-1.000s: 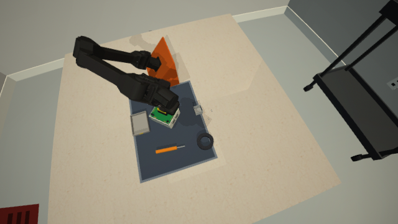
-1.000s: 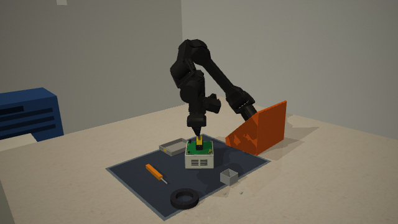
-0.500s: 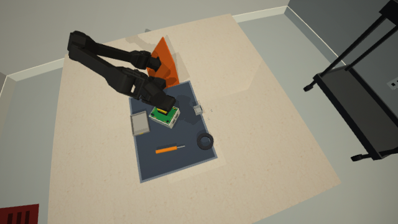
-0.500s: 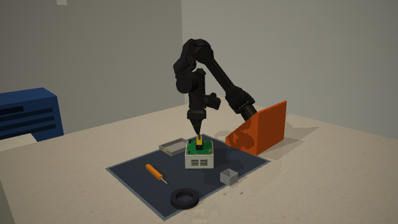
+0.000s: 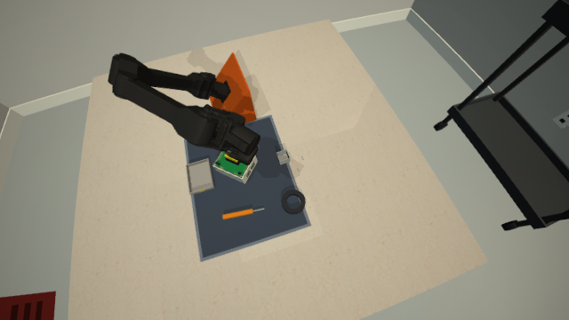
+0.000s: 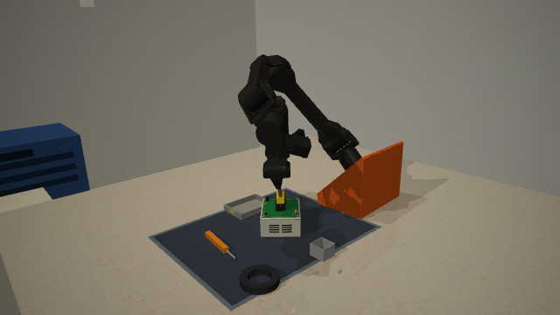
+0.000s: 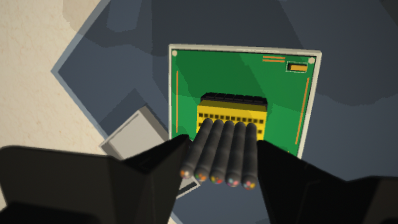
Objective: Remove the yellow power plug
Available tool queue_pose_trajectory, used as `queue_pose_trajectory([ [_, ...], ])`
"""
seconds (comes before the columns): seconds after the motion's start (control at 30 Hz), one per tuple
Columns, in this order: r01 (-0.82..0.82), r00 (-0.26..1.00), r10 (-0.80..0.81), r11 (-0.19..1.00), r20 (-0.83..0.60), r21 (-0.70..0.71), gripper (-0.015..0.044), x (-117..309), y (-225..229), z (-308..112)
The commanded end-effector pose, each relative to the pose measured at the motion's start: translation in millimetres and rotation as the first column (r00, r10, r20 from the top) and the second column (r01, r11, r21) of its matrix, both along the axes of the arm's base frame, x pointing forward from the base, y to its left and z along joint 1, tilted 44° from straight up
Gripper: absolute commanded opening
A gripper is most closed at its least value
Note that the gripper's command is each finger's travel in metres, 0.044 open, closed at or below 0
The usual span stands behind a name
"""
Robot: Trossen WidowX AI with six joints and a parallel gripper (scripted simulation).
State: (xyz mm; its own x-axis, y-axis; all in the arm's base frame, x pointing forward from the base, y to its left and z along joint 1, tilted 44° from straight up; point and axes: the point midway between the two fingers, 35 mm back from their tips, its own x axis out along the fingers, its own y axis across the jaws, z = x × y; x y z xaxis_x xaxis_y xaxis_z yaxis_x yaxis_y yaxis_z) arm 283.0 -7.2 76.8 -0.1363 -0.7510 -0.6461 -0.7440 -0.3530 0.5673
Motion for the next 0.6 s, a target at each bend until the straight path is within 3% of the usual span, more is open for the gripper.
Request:
queue_pose_trajectory([
  [0.0, -0.049, 0.998, 0.048, 0.998, 0.033, 0.037, 0.0000, 1, 12, 8],
  [0.33, -0.177, 0.974, 0.148, 0.969, 0.169, 0.172, 0.0000, -13, 7, 21],
  [0.57, -0.118, 0.989, 0.106, 0.987, 0.106, 0.113, 0.0000, -7, 12, 18],
])
